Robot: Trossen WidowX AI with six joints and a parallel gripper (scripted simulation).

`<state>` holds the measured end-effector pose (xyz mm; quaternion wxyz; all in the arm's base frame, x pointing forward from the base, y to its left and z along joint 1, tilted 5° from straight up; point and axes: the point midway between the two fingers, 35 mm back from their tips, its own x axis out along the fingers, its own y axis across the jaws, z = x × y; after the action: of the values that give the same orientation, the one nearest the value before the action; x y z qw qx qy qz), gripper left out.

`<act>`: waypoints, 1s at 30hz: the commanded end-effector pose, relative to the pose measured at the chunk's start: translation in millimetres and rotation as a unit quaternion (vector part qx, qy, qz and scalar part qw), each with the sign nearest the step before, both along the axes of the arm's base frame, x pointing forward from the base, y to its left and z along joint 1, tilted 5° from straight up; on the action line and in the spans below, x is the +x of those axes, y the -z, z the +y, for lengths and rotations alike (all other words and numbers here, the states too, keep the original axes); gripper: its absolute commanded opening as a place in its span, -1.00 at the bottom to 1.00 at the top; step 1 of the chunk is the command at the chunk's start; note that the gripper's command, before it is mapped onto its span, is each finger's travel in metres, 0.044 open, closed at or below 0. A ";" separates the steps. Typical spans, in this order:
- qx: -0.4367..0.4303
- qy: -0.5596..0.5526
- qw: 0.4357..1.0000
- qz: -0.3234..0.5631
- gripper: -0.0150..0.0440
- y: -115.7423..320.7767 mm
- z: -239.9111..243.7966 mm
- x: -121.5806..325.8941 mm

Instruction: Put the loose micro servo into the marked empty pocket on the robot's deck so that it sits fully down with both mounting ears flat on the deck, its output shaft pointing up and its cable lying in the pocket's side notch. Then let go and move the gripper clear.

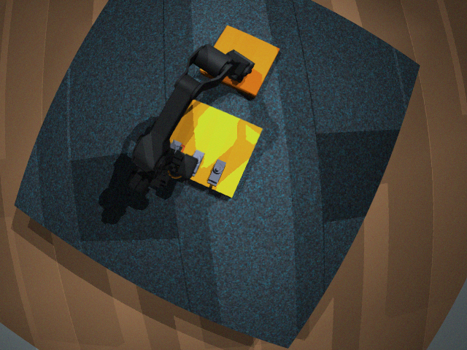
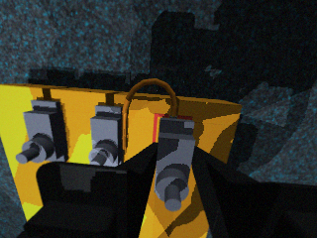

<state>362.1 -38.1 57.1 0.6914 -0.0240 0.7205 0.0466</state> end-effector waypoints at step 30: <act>0.003 0.001 1.000 0.001 -0.49 23.2 2.0 -1.3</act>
<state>361.2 -37.4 37.1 0.6914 -0.0241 0.7206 0.0469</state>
